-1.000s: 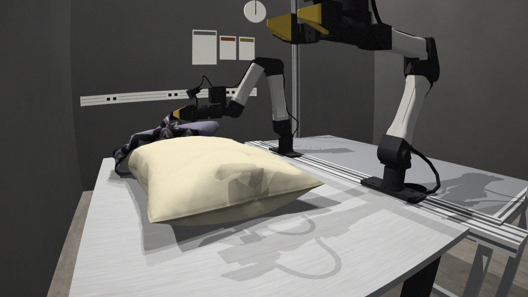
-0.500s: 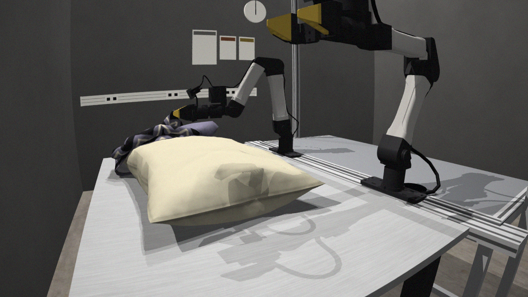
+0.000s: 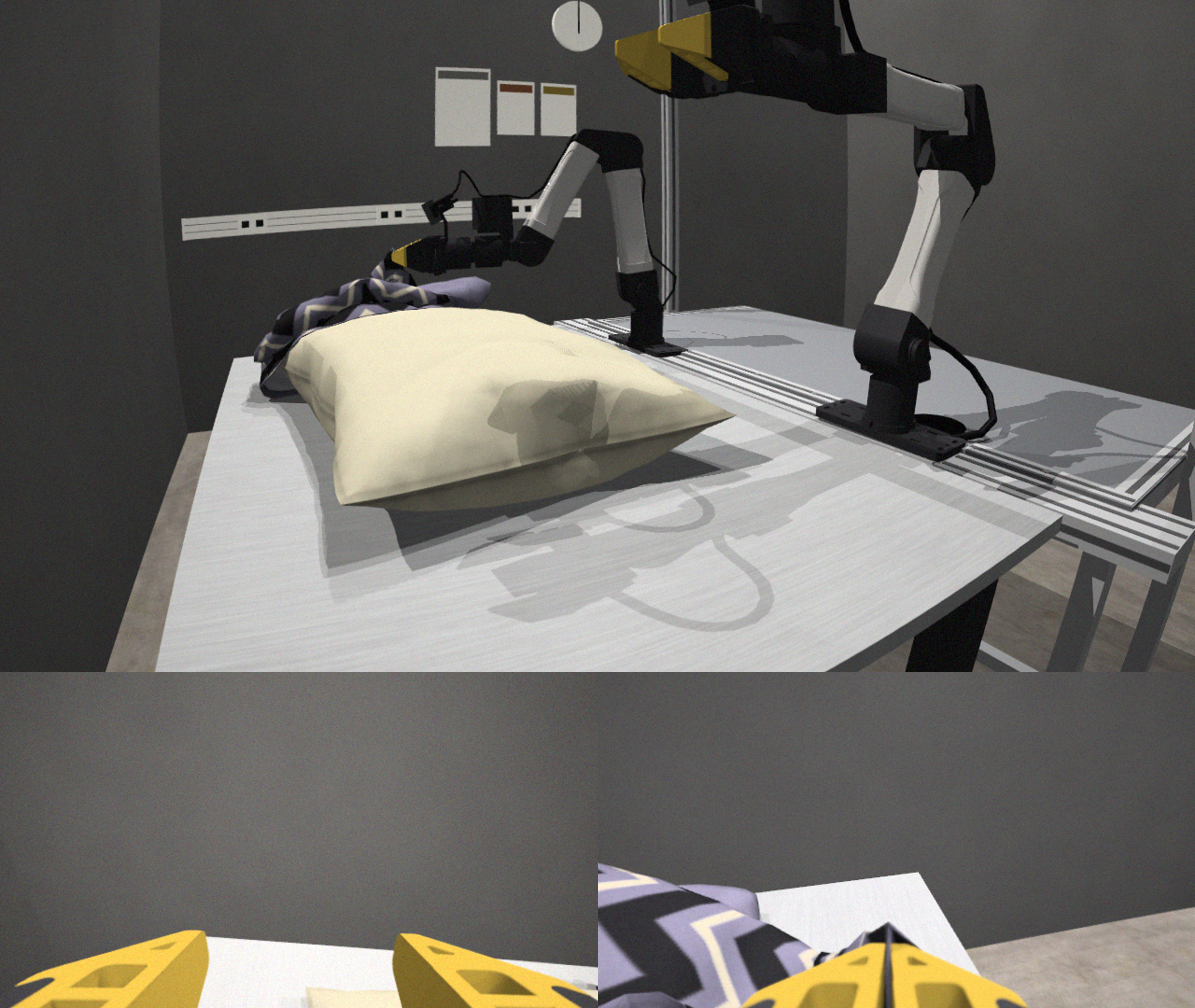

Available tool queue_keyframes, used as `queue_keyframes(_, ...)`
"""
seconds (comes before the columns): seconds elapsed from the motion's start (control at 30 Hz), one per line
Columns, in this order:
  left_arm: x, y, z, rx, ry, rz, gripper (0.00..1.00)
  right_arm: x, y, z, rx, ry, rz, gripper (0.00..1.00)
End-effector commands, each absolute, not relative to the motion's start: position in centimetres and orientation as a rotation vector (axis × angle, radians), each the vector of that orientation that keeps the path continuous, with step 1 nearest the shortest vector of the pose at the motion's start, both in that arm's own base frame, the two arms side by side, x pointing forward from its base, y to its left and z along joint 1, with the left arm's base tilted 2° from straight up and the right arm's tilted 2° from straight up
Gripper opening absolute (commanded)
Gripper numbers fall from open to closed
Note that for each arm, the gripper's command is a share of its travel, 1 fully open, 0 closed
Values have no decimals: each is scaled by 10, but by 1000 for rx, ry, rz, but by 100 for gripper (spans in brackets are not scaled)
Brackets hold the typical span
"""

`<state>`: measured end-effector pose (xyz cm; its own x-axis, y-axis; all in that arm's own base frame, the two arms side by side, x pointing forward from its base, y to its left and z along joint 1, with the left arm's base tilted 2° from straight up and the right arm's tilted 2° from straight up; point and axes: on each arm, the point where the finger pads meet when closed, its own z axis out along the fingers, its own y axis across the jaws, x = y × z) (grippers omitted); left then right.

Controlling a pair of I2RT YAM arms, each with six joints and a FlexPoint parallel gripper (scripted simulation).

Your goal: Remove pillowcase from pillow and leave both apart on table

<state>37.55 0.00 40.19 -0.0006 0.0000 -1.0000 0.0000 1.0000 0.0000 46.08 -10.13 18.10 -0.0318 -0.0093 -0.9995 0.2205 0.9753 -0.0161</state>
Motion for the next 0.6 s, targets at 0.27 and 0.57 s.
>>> queue_keyframes(0.27,367,-5,421,7,1530,-11,45,466,-100,181,158,1589,-181,0)
queue_keyframes(0.57,355,-10,381,106,1664,78,45,466,-100,181,157,1589,-180,0)
